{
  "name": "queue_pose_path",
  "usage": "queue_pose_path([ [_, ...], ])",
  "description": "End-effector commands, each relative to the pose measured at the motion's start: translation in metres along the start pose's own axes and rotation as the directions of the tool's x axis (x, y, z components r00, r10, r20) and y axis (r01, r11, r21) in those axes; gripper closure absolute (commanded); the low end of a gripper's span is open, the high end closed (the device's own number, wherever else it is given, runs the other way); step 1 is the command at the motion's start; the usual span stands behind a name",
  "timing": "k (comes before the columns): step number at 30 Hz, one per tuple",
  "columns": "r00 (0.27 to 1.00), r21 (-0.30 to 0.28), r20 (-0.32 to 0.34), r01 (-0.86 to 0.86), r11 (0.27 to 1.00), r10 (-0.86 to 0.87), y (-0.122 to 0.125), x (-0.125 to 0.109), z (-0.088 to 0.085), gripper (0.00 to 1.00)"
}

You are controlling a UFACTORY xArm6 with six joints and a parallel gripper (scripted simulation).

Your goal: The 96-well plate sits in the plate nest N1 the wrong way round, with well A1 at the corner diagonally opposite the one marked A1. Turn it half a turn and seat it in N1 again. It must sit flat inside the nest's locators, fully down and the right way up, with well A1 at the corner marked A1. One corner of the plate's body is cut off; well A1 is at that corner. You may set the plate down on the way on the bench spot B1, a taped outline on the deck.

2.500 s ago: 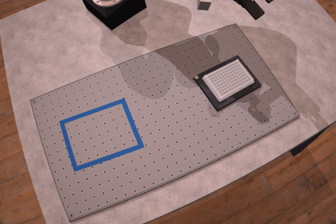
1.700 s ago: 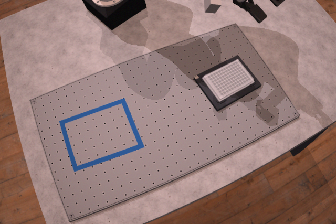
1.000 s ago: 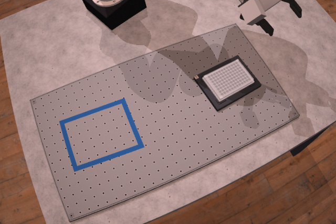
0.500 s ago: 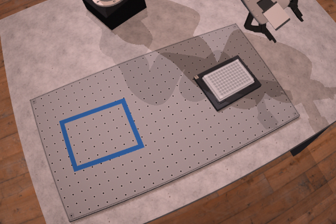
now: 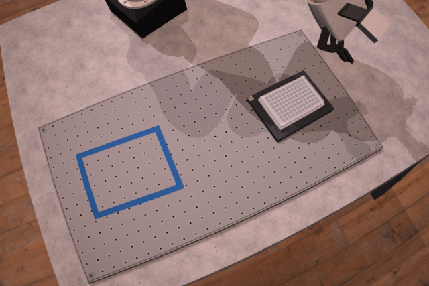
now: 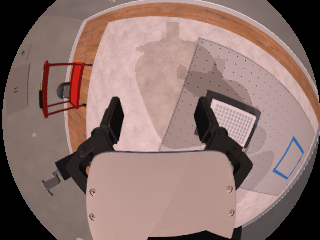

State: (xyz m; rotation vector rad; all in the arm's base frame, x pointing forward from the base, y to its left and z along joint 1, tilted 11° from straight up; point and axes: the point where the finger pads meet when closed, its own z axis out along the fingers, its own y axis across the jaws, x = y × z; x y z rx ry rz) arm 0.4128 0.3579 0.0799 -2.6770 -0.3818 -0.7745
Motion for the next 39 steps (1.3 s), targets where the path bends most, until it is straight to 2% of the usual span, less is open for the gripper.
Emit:
queue_pose_path([
  [1,0.992,-0.006,0.054,0.118,0.993,-0.118,0.000,0.000,0.002,0.00],
  [6,0.957,-0.003,0.123,0.267,0.964,-0.264,0.010,-0.014,0.009,0.00],
  [8,0.935,0.005,0.152,0.324,0.946,-0.321,0.011,-0.012,0.008,0.00],
  [11,0.923,0.008,0.166,0.352,0.936,-0.348,0.015,-0.015,0.010,0.00],
  [15,0.863,0.029,0.219,0.460,0.887,-0.455,0.027,-0.023,0.012,0.00],
  [18,0.808,0.050,0.258,0.536,0.843,-0.529,0.028,-0.023,0.012,0.00],
  [25,0.651,0.117,0.339,0.688,0.717,-0.680,0.049,-0.033,0.012,0.00],
  [27,0.651,0.117,0.339,0.688,0.717,-0.680,0.049,-0.033,0.012,0.00],
  [39,0.305,0.286,0.435,0.845,0.451,-0.847,0.093,-0.045,0.004,0.00],
])
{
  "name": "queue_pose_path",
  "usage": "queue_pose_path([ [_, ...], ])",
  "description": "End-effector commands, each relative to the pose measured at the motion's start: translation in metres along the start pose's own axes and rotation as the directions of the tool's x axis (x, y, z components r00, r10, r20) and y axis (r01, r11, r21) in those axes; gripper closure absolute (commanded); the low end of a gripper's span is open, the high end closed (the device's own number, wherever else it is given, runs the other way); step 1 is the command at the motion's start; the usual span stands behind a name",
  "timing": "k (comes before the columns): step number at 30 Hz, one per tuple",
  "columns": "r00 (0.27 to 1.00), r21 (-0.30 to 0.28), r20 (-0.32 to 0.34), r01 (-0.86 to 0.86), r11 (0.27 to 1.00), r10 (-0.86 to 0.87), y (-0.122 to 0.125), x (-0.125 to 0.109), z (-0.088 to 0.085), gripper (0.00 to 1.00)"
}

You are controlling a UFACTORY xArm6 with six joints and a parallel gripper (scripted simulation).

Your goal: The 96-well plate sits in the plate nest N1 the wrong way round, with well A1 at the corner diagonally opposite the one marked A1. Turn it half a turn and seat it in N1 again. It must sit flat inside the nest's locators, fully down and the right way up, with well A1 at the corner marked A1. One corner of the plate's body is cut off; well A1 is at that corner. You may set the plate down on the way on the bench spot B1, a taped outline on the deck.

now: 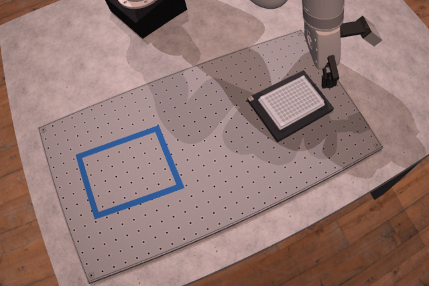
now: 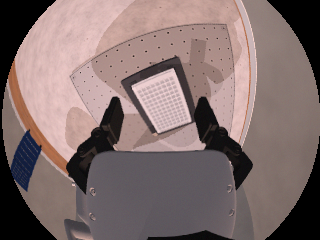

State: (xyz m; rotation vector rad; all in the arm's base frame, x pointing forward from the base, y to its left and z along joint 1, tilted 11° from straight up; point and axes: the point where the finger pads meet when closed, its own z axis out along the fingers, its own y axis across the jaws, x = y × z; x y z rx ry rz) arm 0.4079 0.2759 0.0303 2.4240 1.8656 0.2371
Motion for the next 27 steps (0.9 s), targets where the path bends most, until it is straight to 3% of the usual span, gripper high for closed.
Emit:
queue_pose_path([
  [1,0.990,0.031,0.058,0.124,0.992,-0.125,0.005,-0.013,0.000,0.00],
  [5,0.979,0.044,0.087,0.180,0.983,-0.183,0.007,-0.018,0.001,0.00],
  [13,0.899,0.123,0.189,0.377,0.918,-0.395,0.018,-0.051,0.000,0.00],
  [27,0.899,0.123,0.189,0.377,0.918,-0.395,0.018,-0.051,0.002,0.00],
])
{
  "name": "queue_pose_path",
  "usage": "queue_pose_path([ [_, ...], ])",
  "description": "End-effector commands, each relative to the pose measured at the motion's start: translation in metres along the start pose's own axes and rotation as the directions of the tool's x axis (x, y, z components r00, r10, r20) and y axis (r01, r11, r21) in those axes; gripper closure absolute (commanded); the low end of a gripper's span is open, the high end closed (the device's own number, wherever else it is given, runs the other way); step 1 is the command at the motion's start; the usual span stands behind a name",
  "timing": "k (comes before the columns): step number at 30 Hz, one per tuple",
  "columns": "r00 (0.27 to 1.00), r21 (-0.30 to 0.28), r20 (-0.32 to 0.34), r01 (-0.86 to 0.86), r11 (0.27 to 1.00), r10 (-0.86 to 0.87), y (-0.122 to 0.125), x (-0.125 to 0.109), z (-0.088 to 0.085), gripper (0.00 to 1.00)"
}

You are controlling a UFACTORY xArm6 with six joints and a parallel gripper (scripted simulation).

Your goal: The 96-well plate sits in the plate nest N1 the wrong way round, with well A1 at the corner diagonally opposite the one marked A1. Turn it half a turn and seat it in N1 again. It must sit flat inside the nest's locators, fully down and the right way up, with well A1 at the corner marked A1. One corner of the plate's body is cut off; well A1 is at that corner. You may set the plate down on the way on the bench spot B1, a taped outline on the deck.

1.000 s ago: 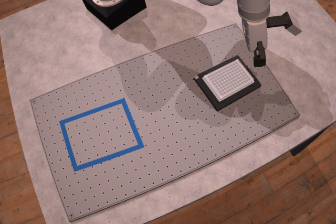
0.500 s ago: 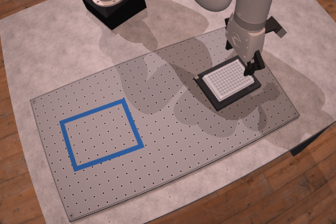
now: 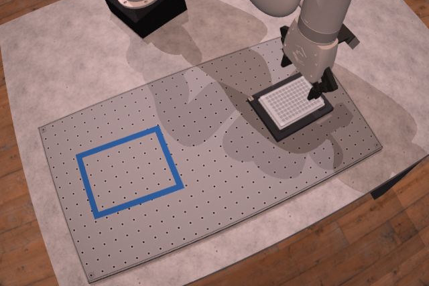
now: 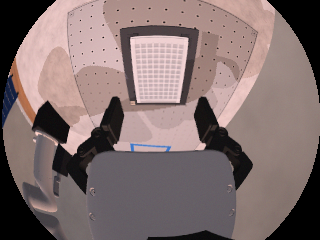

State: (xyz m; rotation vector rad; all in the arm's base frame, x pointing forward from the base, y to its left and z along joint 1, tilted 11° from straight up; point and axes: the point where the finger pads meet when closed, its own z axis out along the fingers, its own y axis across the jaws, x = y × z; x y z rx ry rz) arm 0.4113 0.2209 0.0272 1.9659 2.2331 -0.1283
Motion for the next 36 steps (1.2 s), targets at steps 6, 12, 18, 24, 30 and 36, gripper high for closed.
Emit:
queue_pose_path([
  [6,1.000,-0.004,-0.002,0.000,1.000,0.000,0.001,0.001,0.010,0.00],
  [12,1.000,-0.004,-0.002,0.000,1.000,0.000,0.002,0.001,0.017,0.00],
  [18,1.000,-0.004,-0.002,0.000,1.000,0.000,0.002,0.001,0.027,0.00],
  [24,1.000,-0.004,-0.002,0.000,1.000,0.000,0.002,0.001,0.037,0.00],
  [30,1.000,-0.004,-0.002,0.000,1.000,0.000,0.002,0.001,0.043,0.00],
  [36,1.000,-0.004,-0.002,0.000,1.000,0.000,0.002,0.001,0.053,0.00],
])
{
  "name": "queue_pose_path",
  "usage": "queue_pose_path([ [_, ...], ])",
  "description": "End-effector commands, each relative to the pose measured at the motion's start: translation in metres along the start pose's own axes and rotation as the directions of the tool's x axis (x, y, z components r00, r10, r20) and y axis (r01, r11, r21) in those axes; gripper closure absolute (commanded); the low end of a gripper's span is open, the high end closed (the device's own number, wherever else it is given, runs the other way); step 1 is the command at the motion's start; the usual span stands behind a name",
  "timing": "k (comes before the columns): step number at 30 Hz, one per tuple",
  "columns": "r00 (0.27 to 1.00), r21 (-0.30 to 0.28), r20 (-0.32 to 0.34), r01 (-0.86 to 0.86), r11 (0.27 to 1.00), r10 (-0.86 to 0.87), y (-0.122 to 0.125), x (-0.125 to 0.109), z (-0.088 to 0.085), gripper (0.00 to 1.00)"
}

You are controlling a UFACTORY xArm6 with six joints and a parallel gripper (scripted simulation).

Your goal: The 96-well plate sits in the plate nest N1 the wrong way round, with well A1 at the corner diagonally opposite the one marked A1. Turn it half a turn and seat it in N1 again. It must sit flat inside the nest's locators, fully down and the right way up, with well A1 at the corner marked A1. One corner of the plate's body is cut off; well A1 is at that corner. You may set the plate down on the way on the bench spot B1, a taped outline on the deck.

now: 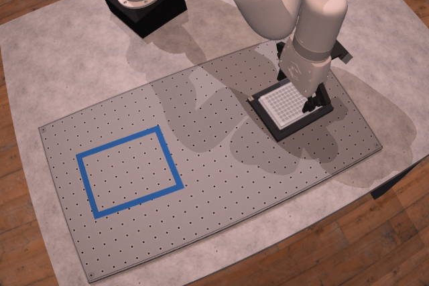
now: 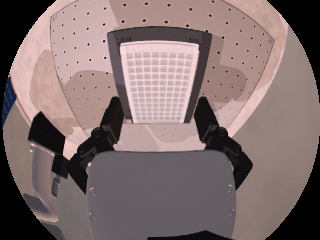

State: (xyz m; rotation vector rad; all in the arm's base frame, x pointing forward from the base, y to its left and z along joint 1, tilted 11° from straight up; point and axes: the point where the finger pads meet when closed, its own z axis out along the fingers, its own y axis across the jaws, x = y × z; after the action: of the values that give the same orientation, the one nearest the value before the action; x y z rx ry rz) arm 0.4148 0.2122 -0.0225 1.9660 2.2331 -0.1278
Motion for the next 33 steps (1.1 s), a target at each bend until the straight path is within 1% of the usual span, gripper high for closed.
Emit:
queue_pose_path([
  [1,1.000,-0.004,-0.001,0.000,1.000,0.000,0.001,0.001,0.005,0.00],
  [4,1.000,-0.004,-0.001,0.000,1.000,0.000,0.001,0.001,0.009,0.00],
  [16,1.000,-0.004,-0.001,0.000,1.000,0.000,0.001,0.001,0.009,0.00],
  [33,1.000,-0.003,-0.001,0.000,1.000,0.000,0.001,0.001,0.019,0.00],
])
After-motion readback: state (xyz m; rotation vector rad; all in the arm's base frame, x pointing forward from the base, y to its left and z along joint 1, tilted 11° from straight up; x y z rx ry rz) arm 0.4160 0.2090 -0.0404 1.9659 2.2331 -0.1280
